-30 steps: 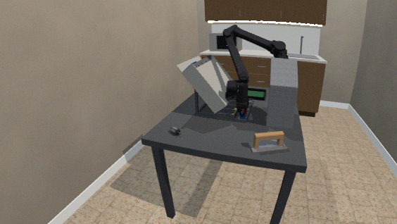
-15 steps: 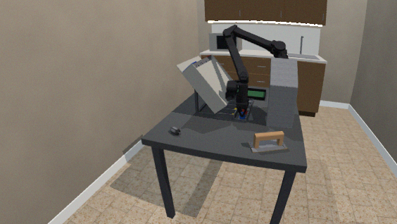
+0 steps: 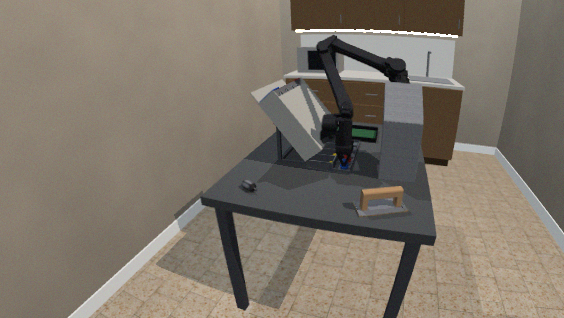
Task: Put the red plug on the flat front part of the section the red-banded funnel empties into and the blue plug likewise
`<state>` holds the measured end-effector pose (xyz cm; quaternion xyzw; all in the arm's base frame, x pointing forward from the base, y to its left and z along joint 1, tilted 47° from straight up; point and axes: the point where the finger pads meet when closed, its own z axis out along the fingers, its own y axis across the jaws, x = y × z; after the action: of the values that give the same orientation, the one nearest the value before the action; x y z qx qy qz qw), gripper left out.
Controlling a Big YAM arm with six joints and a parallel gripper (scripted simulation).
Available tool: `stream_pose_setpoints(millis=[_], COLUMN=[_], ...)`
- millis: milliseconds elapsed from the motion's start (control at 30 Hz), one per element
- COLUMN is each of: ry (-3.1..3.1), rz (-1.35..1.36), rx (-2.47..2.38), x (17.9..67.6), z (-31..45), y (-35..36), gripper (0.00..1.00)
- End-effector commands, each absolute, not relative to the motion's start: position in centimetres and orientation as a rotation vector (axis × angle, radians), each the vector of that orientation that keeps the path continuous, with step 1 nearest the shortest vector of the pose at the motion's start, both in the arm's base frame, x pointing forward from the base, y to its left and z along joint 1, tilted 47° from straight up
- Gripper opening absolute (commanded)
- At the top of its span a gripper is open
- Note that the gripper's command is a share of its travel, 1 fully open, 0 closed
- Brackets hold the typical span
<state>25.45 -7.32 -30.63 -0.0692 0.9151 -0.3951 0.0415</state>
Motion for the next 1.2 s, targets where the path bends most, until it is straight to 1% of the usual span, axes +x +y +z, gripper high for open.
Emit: stream_pose_setpoints(millis=[0, 67, 100, 1167], ry=[2.794, 2.794, 2.794, 2.794], rz=[-1.208, -1.208, -1.208, -1.208], rx=[-0.216, -0.216, -0.216, -0.216], x=[25.47, 25.47, 25.47, 25.47], z=[-30.68, -30.68, -30.68, -30.68], y=[-7.36, -7.36, -7.36, -7.36], gripper=[0.00, 0.00, 0.59, 0.59])
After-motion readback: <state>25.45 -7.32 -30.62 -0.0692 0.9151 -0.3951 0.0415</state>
